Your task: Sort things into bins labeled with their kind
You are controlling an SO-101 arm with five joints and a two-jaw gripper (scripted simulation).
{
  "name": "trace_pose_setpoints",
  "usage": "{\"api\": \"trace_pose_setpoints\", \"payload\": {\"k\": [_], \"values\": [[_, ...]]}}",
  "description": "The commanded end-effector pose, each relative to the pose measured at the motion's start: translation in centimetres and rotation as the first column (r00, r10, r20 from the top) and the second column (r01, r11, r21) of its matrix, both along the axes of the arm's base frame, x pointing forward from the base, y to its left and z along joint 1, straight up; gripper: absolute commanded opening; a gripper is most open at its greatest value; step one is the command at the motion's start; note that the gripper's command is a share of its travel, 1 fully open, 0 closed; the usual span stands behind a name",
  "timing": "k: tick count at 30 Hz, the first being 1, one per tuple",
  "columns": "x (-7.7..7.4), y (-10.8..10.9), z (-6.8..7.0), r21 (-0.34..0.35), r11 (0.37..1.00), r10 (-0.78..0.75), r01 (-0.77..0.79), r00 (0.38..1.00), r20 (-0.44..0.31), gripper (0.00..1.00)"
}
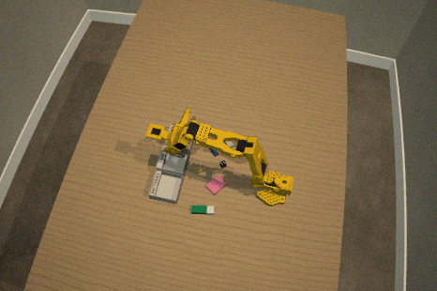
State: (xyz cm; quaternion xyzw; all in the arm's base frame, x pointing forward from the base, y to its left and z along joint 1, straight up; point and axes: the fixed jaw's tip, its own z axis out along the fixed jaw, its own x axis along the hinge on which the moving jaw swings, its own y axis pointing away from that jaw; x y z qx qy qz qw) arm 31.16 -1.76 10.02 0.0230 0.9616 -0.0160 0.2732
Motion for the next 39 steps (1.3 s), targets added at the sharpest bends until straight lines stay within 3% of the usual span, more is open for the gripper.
{"api": "trace_pose_setpoints", "payload": {"k": [1, 13, 31, 39], "values": [[0.4, 0.3, 1.5, 0.0, 1.0, 0.006, -0.006, 0.998, 0.057, 1.0], [0.5, 0.8, 1.4, 0.01, 1.0, 0.005, -0.006, 0.998, 0.057, 1.0], [0.7, 7.0, 0.3, 0.146, 0.989, -0.004, -0.002, 0.999, 0.044, 1.0], [0.6, 7.9, 0.1, 0.166, 0.986, -0.006, -0.001, 0.999, 0.039, 1.0]]}}
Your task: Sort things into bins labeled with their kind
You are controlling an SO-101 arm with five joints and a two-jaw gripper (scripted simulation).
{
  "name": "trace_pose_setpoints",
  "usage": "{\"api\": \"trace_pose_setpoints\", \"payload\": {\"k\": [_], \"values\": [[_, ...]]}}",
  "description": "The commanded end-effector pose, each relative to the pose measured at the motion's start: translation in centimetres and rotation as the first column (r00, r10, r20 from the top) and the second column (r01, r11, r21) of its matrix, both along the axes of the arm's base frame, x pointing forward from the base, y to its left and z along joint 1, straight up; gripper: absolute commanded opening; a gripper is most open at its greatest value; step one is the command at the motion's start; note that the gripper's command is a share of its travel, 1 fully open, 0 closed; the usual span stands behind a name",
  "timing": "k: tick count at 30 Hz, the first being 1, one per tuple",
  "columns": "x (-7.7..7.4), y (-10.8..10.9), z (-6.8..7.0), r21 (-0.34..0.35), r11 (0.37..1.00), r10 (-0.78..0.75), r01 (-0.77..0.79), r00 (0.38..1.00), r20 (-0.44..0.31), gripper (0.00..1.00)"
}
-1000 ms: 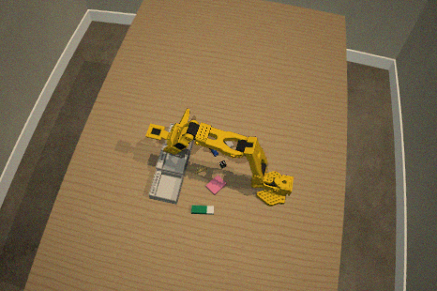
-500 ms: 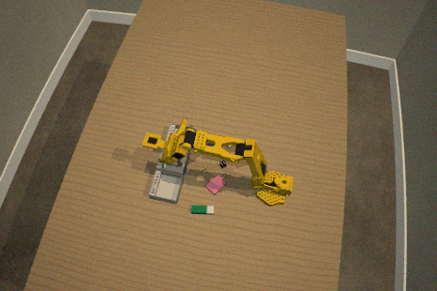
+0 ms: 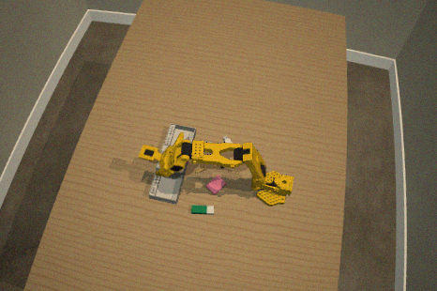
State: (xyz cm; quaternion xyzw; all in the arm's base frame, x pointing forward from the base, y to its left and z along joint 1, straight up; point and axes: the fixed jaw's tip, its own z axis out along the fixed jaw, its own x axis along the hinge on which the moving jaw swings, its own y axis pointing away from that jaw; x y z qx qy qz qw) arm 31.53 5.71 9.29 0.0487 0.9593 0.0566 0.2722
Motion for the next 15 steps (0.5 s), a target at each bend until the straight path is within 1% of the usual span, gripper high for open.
{"api": "trace_pose_setpoints", "payload": {"k": [1, 2, 3, 15], "values": [[0.19, 0.46, 0.82, 0.013, 1.0, 0.004, -0.005, 0.999, 0.037, 1.0], [0.19, 0.46, 0.82, 0.013, 1.0, 0.004, -0.005, 0.999, 0.037, 1.0], [-0.01, 0.43, 0.21, 0.011, 1.0, 0.004, -0.004, 1.0, 0.021, 1.0], [-0.01, 0.43, 0.21, 0.011, 1.0, 0.004, -0.004, 1.0, 0.021, 1.0]]}}
